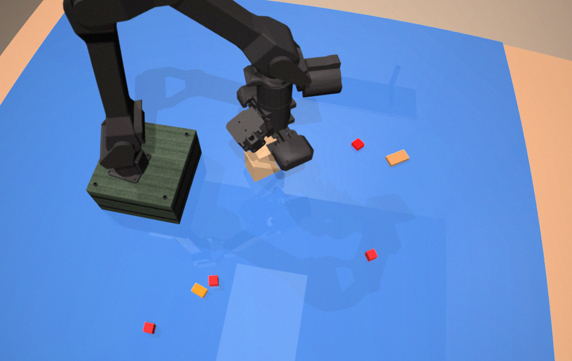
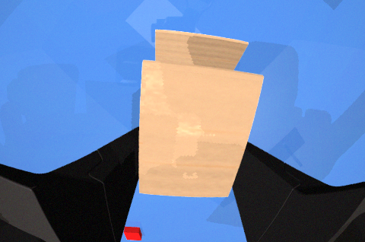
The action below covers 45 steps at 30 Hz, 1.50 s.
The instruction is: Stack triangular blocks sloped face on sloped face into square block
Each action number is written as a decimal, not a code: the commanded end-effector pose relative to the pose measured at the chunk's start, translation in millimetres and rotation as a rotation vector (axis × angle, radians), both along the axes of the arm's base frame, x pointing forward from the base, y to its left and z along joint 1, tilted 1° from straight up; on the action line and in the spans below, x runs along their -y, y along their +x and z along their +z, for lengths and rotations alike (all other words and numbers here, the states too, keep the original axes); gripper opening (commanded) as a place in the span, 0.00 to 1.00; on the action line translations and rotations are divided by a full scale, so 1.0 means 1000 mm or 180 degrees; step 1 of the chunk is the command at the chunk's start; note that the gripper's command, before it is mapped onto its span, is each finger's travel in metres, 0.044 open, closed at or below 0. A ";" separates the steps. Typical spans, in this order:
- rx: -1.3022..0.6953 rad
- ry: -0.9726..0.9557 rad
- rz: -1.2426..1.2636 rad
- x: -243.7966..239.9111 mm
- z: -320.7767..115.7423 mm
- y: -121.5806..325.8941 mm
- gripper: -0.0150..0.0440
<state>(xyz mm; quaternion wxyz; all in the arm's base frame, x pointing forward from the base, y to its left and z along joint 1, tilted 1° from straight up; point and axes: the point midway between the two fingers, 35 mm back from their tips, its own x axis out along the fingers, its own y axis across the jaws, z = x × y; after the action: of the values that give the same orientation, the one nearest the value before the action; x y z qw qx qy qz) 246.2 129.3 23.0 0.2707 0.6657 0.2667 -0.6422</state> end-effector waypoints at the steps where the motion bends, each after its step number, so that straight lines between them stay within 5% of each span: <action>1: 0.0007 0.0018 0.0021 -0.001 0.001 -0.001 0.25; 45: 0.0009 0.0038 0.0031 0.002 -0.013 -0.004 0.25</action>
<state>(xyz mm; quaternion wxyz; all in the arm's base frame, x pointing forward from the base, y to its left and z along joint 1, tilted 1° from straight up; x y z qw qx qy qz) 245.3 128.4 14.9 0.2695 0.6719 0.2701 -0.6348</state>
